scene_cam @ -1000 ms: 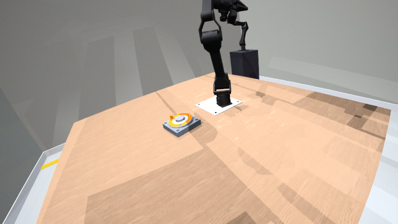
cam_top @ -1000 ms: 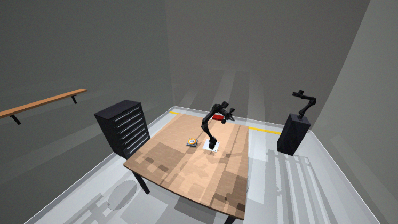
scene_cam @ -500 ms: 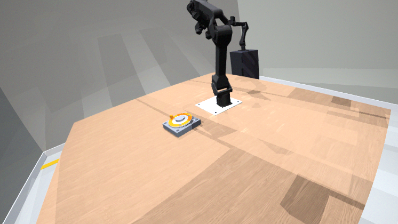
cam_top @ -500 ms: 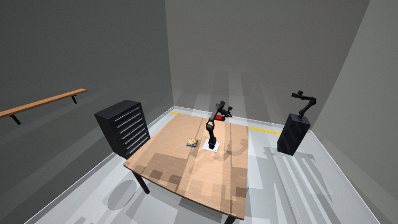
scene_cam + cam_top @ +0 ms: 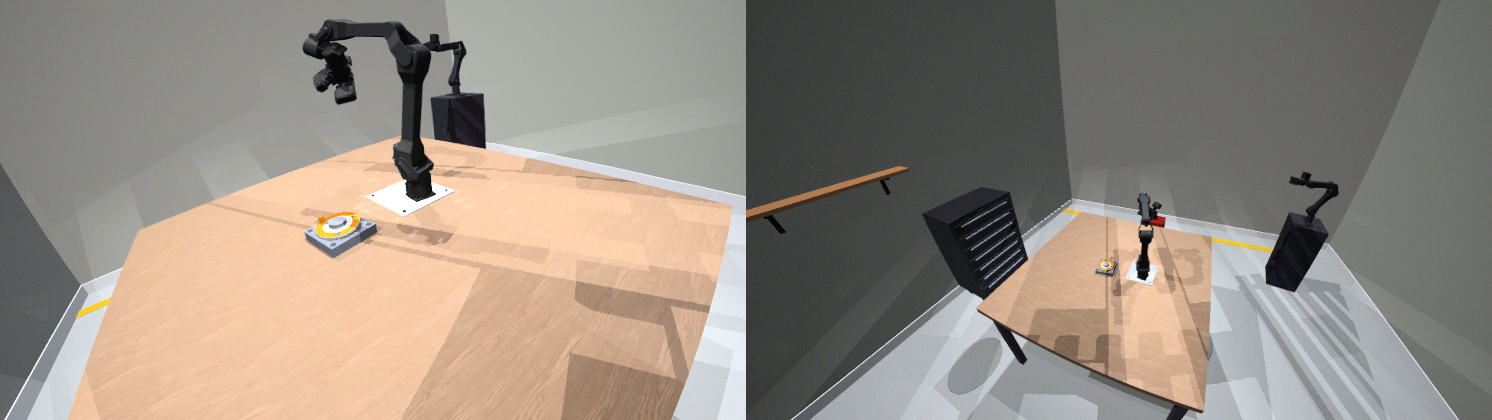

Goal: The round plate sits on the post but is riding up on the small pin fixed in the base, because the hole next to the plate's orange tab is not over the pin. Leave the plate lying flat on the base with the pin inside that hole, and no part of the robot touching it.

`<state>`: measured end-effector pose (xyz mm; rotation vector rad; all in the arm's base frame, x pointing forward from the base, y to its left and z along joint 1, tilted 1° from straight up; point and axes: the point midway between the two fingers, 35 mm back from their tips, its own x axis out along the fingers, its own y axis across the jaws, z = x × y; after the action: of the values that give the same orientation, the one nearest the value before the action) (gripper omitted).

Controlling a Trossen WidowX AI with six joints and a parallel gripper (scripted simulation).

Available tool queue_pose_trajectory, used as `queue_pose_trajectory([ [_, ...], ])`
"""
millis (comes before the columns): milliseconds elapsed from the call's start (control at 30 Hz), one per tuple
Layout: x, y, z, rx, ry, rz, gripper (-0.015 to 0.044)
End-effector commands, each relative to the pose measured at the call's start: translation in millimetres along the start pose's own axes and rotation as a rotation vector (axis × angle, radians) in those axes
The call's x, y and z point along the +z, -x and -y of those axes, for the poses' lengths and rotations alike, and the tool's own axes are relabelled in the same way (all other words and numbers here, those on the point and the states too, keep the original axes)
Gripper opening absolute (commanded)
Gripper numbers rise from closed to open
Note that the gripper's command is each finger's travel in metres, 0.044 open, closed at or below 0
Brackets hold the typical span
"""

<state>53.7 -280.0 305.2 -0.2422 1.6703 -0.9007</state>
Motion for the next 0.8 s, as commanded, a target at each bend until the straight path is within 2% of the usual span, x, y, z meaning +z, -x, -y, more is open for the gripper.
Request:
queue_pose_trajectory([
  [0, 57, 7, -50, 0.109, 0.067, 0.143, 0.0],
  [100, 75, 12, -72, 0.154, 0.095, 0.186, 0.0],
  [300, 121, 38, -157, 0.322, 0.202, 0.3, 0.0],
  [367, 125, 42, -169, 0.346, 0.216, 0.308, 0.0],
  [533, 136, 71, -247, 0.503, 0.311, 0.338, 0.0],
  [633, 135, 81, -272, 0.543, 0.345, 0.341, 0.0],
  [767, 125, 105, -333, 0.629, 0.437, 0.334, 0.0],
])
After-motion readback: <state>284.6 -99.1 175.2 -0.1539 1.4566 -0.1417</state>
